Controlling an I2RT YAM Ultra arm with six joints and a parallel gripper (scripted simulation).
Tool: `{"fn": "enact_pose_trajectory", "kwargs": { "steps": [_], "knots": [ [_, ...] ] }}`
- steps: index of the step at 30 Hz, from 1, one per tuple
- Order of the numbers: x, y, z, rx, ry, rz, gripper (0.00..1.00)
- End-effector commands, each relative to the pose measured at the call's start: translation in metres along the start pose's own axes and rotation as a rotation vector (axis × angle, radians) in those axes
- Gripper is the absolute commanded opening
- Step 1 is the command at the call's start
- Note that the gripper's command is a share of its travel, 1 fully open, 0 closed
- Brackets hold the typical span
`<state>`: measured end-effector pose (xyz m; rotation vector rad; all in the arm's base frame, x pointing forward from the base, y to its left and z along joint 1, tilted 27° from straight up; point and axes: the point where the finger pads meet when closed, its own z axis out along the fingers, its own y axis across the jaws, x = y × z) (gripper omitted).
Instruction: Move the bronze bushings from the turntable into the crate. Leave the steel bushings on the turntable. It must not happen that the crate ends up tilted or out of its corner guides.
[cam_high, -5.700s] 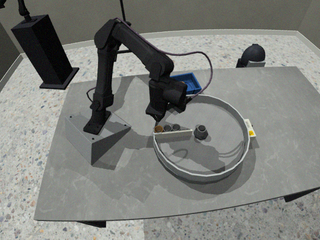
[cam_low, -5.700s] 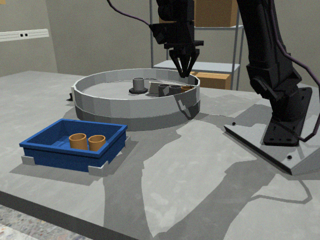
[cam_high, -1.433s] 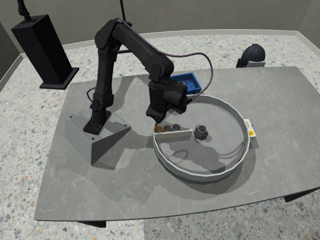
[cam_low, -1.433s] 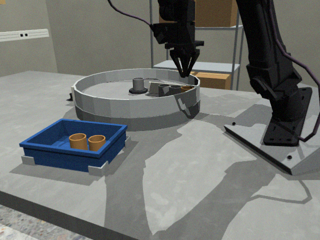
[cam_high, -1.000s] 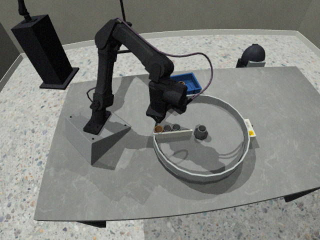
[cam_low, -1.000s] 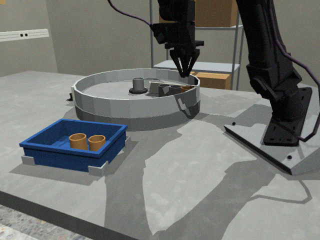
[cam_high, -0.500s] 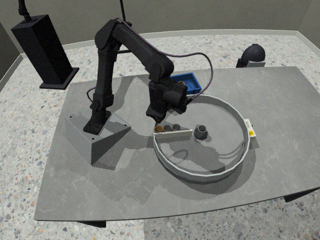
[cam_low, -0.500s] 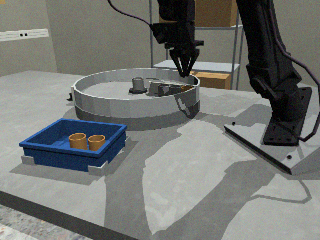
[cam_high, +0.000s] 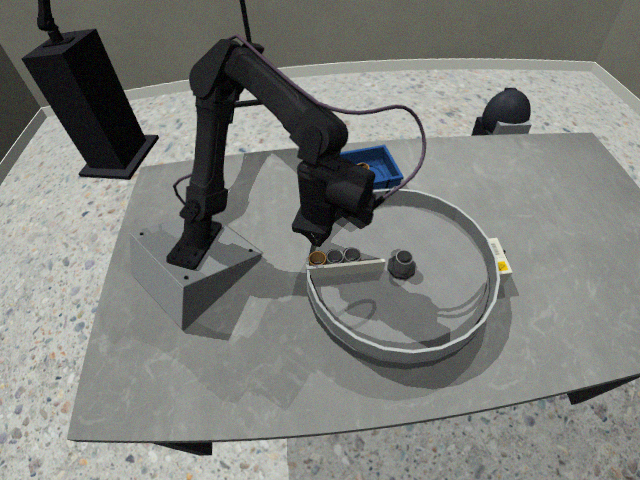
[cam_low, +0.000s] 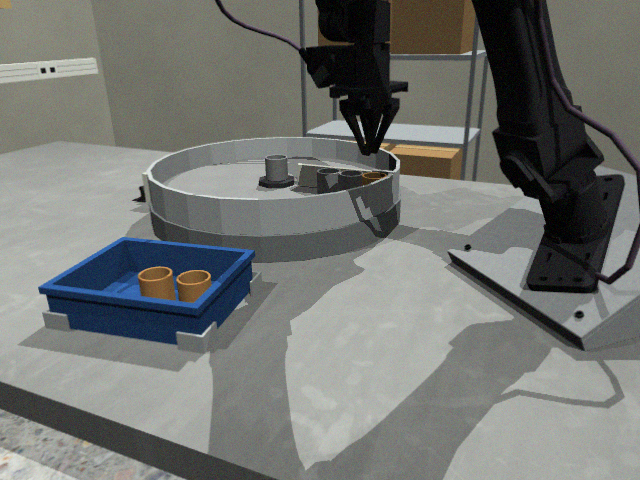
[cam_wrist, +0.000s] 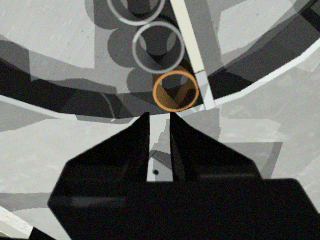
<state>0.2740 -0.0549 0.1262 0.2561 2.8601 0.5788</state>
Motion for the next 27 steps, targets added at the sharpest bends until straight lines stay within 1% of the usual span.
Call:
{"fn": "enact_pose_trajectory", "kwargs": {
  "steps": [1,5,27],
  "knots": [
    [-0.0142,-0.0036,-0.0082,0.005,-0.04,0.001,0.15],
    [-0.0149,-0.0003,-0.0127,0.009,-0.055,-0.009,0.15],
    [-0.015,-0.0003,-0.0127,0.009,-0.055,-0.009,0.15]
  ]
}}
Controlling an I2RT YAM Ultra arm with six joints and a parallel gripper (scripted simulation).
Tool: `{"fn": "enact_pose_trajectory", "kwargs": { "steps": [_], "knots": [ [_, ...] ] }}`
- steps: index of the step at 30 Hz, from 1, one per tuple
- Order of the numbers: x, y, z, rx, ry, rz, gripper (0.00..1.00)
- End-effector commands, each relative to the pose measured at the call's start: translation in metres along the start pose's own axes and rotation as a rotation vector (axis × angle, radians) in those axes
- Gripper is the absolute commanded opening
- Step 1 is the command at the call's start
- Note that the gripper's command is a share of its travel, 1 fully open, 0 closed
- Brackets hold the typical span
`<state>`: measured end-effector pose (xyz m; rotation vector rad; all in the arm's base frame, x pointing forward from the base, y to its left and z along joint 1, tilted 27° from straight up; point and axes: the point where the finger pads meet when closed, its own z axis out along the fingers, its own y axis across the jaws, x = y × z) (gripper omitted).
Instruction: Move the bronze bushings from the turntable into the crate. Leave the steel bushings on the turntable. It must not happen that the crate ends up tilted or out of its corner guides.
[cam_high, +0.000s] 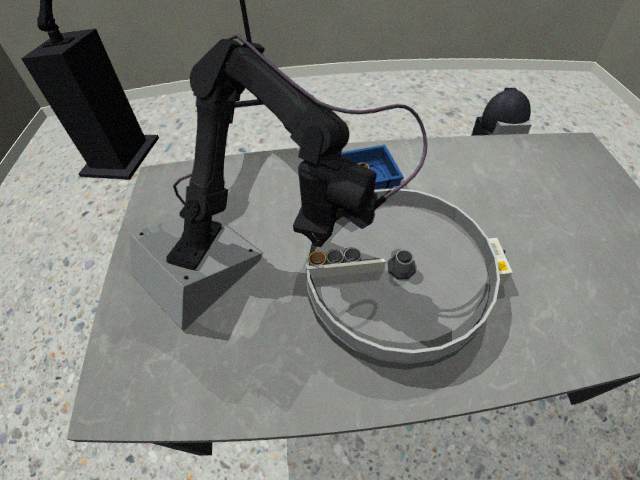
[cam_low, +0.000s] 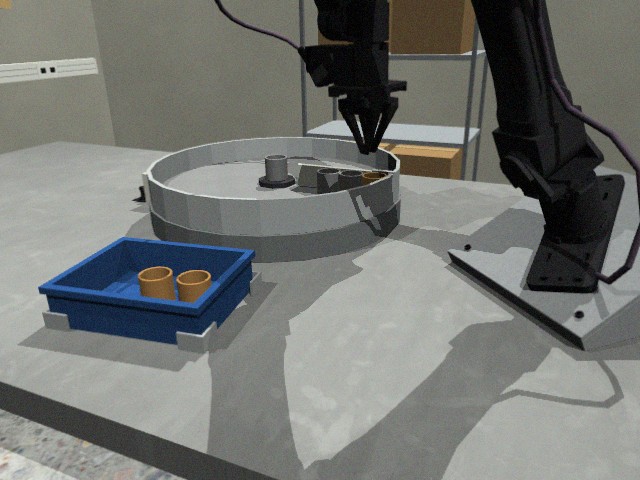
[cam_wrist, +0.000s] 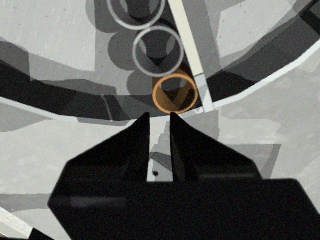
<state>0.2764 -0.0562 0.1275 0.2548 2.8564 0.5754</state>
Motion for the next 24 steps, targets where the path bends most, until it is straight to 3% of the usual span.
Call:
{"fn": "enact_pose_trajectory", "kwargs": {
  "steps": [1,13,14,15,20,23,24],
  "knots": [
    [-0.012,0.0,-0.012,0.008,-0.051,-0.007,0.15],
    [-0.013,0.0,-0.011,0.009,-0.054,-0.009,0.15],
    [-0.013,0.001,-0.009,0.008,-0.053,-0.013,0.15],
    [-0.001,0.002,0.004,-0.003,-0.014,-0.003,0.15],
    [0.001,0.0,0.027,-0.001,0.005,0.006,0.15],
    [0.001,0.0,0.028,0.0,0.003,0.005,0.15],
    [-0.014,0.0,0.008,0.021,-0.072,-0.01,0.15]
  ]
}}
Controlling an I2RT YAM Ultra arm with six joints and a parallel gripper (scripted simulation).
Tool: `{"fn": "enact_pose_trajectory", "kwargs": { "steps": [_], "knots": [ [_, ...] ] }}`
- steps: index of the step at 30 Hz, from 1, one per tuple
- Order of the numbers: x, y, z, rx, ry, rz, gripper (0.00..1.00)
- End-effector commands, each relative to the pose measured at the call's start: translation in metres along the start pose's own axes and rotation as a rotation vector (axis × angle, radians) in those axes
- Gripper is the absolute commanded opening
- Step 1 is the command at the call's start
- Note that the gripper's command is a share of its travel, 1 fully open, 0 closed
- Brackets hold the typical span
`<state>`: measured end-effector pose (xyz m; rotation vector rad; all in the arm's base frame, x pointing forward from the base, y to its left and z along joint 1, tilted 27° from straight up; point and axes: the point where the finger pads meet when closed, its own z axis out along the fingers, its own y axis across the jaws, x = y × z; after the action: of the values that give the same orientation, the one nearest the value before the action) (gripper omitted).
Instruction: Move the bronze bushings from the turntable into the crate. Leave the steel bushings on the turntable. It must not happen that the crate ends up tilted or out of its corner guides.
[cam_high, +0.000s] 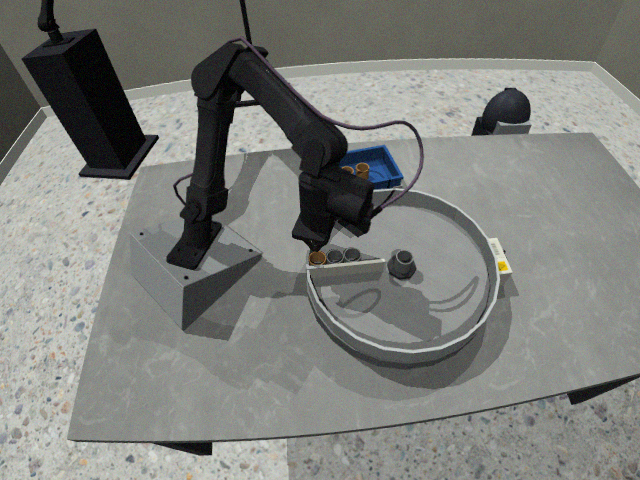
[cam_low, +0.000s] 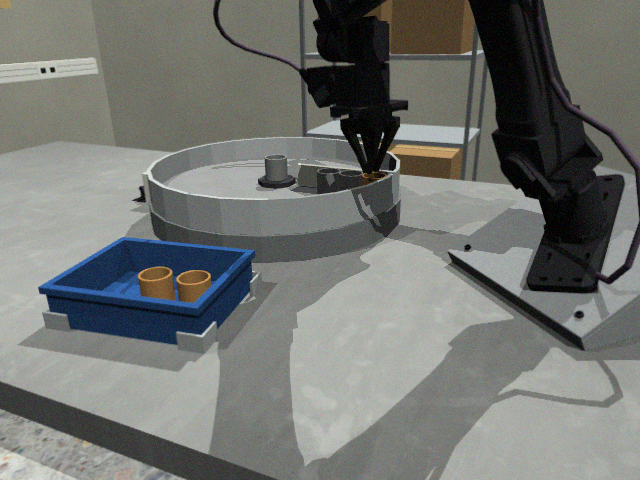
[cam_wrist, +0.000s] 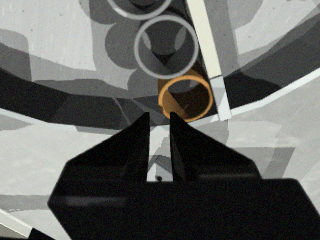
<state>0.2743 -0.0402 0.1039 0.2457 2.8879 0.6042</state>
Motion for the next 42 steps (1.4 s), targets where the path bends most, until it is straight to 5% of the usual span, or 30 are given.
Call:
{"fn": "enact_pose_trajectory", "kwargs": {
  "steps": [1,42],
  "knots": [
    [-0.0227,-0.0047,-0.0193,0.033,-0.11,-0.011,0.15],
    [-0.0199,-0.0081,-0.0127,0.023,-0.078,-0.008,0.15]
  ]
}}
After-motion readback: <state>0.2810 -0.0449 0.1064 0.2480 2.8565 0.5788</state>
